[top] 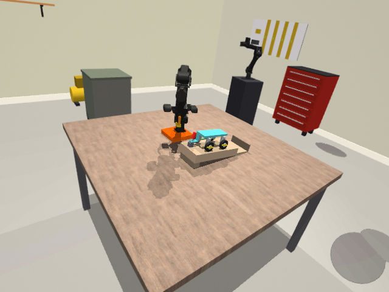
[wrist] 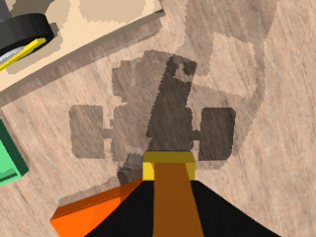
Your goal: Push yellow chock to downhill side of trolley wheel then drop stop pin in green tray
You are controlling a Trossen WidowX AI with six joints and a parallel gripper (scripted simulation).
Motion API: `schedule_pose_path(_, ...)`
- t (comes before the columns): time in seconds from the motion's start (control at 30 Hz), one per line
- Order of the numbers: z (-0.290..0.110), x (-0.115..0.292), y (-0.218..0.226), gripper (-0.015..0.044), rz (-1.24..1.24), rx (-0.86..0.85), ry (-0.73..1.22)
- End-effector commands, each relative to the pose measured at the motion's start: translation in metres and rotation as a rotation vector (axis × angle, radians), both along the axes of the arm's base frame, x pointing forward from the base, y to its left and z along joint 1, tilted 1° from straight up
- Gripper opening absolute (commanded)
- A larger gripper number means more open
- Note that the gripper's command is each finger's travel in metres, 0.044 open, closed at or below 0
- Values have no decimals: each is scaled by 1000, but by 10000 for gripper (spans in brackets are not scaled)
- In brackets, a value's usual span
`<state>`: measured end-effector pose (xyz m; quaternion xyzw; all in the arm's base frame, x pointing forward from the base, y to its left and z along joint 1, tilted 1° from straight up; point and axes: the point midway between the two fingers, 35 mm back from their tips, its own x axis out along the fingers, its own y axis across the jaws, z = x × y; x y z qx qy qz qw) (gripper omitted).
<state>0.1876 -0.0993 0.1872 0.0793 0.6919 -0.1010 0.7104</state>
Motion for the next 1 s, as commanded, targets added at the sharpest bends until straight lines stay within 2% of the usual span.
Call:
schedule_pose_path(0.0, 0, 1, 1, 0, 108, 2, -1)
schedule_pose_path(0.97, 0, 1, 0, 0, 1047, -17, 28)
